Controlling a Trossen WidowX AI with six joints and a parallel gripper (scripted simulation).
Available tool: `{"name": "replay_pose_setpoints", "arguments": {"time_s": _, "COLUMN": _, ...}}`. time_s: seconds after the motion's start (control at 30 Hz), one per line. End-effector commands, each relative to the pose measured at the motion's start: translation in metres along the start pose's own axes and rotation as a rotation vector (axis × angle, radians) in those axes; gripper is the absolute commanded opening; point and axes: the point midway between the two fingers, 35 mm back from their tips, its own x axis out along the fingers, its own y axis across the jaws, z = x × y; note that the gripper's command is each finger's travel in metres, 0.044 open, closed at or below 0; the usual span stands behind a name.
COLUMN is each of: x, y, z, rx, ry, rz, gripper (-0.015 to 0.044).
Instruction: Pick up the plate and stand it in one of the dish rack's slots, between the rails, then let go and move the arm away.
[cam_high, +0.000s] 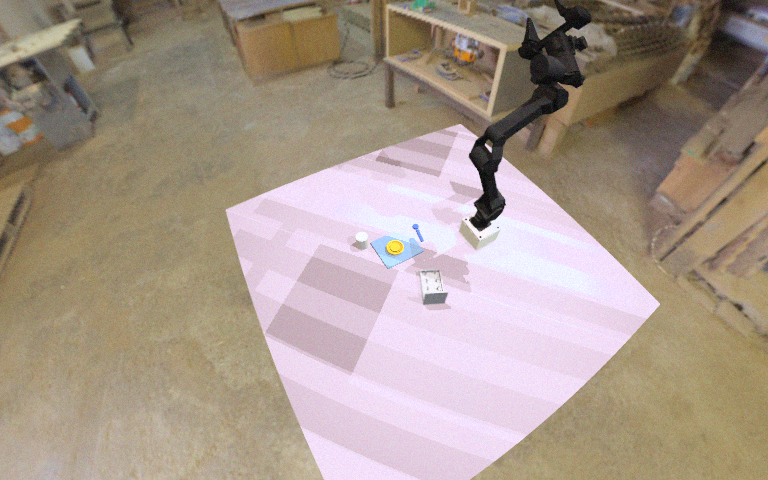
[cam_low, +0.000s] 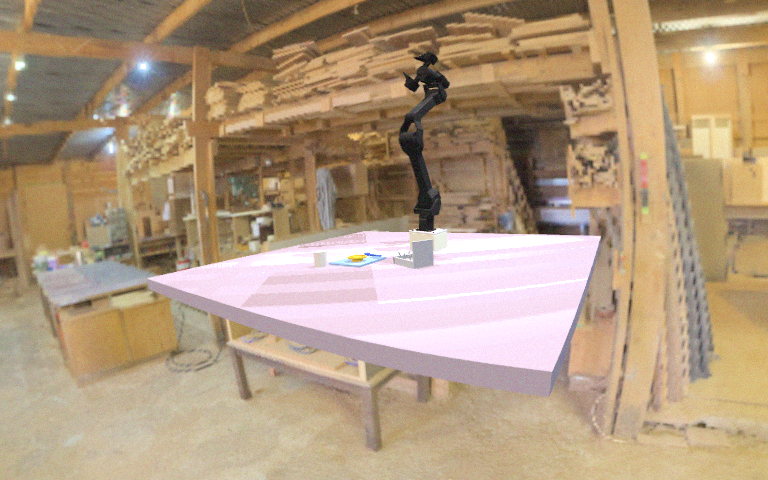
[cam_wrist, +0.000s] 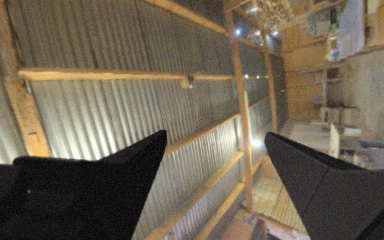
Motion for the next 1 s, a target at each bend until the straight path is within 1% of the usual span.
{"name": "replay_pose_setpoints", "arguments": {"time_s": 0.0, "x": 0.000, "y": 0.000, "z": 0.001, "rx": 0.002, "ry": -0.003, "rz": 0.002, "gripper": 0.0400}}
{"name": "replay_pose_setpoints", "arguments": {"time_s": 0.23, "x": -0.011, "y": 0.014, "z": 0.034, "rx": 0.094, "ry": -0.120, "rz": 0.070, "gripper": 0.0400}}
{"name": "replay_pose_setpoints", "arguments": {"time_s": 0.47, "x": -0.029, "y": 0.032, "z": 0.070, "rx": 0.196, "ry": -0.242, "rz": 0.163, "gripper": 0.0400}}
{"name": "replay_pose_setpoints", "arguments": {"time_s": 0.7, "x": -0.056, "y": 0.050, "z": 0.103, "rx": 0.296, "ry": -0.353, "rz": 0.278, "gripper": 0.0400}}
{"name": "replay_pose_setpoints", "arguments": {"time_s": 0.97, "x": -0.095, "y": 0.071, "z": 0.135, "rx": 0.404, "ry": -0.464, "rz": 0.436, "gripper": 0.0400}}
